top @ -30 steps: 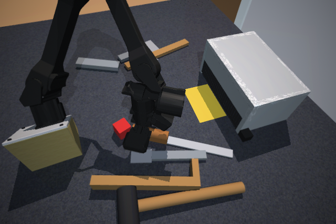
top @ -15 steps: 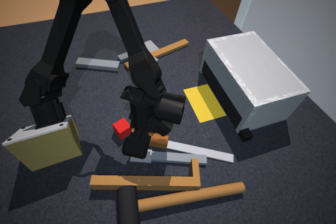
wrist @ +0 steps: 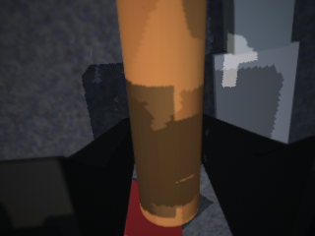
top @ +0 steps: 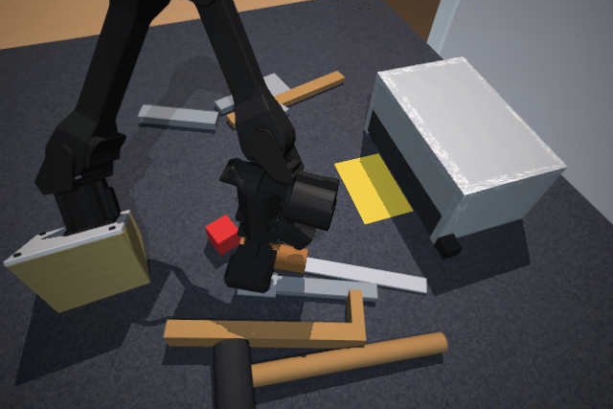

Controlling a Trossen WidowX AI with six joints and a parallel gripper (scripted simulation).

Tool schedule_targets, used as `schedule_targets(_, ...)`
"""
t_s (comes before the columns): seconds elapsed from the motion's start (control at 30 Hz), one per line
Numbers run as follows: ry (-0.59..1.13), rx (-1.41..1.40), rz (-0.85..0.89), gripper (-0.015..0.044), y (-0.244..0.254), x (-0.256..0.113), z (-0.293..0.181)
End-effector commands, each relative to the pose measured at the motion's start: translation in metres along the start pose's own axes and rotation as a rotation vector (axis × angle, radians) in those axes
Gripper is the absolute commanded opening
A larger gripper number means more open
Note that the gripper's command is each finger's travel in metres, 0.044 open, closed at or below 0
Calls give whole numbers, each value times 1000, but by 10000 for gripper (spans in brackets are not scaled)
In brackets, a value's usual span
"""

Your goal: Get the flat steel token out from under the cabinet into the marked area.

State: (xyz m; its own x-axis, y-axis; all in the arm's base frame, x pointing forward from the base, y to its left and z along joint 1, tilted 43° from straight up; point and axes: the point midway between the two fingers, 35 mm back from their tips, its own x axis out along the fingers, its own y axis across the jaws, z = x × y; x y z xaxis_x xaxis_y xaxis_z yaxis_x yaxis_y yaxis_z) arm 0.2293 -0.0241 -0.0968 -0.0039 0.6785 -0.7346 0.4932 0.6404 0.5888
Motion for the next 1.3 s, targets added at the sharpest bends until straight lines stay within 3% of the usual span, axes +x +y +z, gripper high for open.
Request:
schedule_targets(0.0, -3, -36, -2, 0, -1, -1, 1)
schedule_targets(1.27, -3, -331, -3, 0, -2, -1, 1)
